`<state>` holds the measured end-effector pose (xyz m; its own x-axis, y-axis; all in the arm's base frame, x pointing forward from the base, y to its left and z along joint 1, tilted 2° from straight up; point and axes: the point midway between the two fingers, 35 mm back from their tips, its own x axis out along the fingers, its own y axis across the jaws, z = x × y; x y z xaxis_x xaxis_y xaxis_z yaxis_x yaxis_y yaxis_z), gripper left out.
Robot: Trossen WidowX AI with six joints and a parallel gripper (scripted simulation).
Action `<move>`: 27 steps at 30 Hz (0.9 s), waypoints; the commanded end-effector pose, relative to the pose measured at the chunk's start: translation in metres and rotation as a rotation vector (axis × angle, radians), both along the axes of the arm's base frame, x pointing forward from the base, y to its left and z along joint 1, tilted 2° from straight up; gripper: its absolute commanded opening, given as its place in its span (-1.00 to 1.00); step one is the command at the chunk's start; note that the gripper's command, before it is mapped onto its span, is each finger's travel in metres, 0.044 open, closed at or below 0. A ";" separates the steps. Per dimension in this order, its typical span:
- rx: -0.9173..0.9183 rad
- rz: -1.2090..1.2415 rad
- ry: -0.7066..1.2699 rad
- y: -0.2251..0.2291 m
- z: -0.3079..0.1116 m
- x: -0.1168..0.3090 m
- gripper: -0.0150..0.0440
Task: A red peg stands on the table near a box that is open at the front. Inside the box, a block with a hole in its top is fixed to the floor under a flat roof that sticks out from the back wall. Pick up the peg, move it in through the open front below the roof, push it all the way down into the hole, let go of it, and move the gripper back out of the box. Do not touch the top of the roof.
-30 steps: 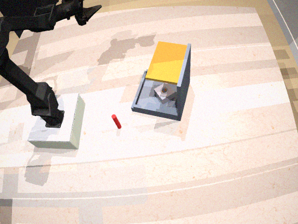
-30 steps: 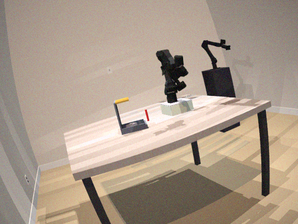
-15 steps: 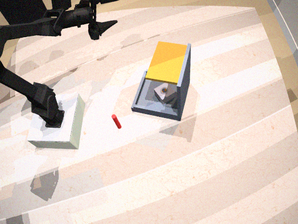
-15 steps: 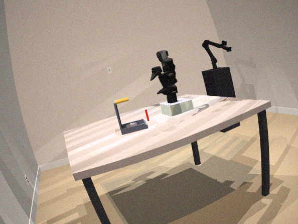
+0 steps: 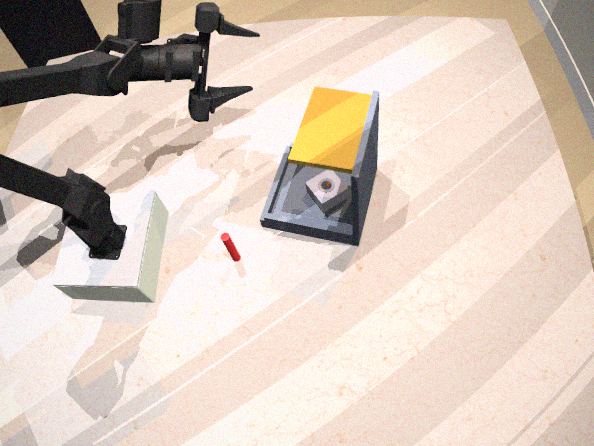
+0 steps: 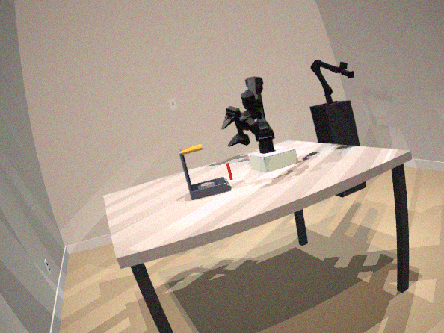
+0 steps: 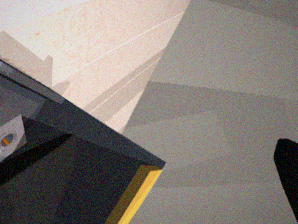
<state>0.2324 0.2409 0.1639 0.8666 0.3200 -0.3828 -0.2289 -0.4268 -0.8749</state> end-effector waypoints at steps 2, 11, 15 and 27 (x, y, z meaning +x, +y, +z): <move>-0.130 -0.007 0.003 -0.027 -0.011 0.009 1.00; -0.334 -0.016 0.024 -0.071 -0.027 0.020 1.00; -0.420 -0.015 0.041 -0.091 -0.035 0.022 1.00; -0.661 0.004 0.117 -0.148 -0.058 0.019 1.00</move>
